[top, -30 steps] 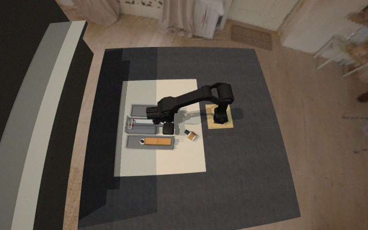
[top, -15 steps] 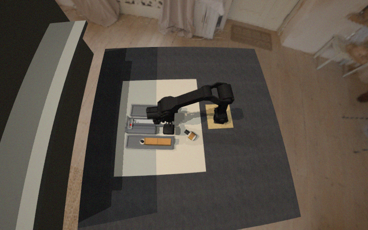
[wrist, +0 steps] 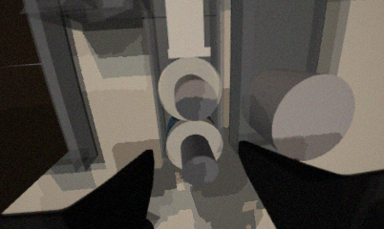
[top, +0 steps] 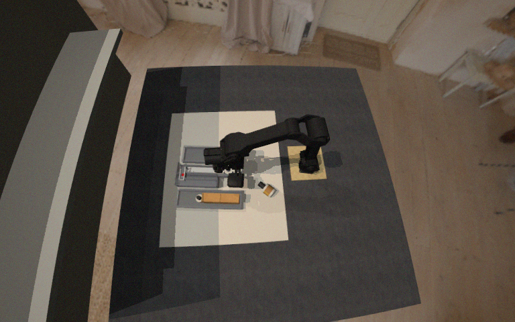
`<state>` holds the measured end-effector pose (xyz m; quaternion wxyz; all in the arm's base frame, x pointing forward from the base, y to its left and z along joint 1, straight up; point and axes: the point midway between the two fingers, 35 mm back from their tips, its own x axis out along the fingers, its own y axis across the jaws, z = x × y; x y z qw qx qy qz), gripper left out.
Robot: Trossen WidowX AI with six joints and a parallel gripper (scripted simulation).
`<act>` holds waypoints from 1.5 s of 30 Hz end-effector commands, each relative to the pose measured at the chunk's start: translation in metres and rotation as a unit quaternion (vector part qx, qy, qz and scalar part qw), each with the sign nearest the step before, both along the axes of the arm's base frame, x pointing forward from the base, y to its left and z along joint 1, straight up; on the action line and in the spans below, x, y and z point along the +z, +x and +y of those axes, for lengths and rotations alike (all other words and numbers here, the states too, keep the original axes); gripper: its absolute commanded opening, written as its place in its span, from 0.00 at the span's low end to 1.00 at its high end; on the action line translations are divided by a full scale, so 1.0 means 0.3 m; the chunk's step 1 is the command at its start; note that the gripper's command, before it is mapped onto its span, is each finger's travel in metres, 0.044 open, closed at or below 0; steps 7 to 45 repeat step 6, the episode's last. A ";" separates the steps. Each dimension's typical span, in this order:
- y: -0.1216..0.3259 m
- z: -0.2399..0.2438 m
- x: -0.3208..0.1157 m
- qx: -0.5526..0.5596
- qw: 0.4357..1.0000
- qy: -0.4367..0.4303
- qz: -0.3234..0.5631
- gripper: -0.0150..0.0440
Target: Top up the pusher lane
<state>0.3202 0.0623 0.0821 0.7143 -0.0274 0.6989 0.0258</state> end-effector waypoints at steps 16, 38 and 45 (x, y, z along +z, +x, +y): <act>-0.083 -0.003 0.013 0.002 1.000 0.002 -0.001 0.73; -0.083 -0.003 0.013 0.002 1.000 0.002 -0.001 0.73; -0.083 -0.003 0.013 0.002 1.000 0.002 -0.001 0.73</act>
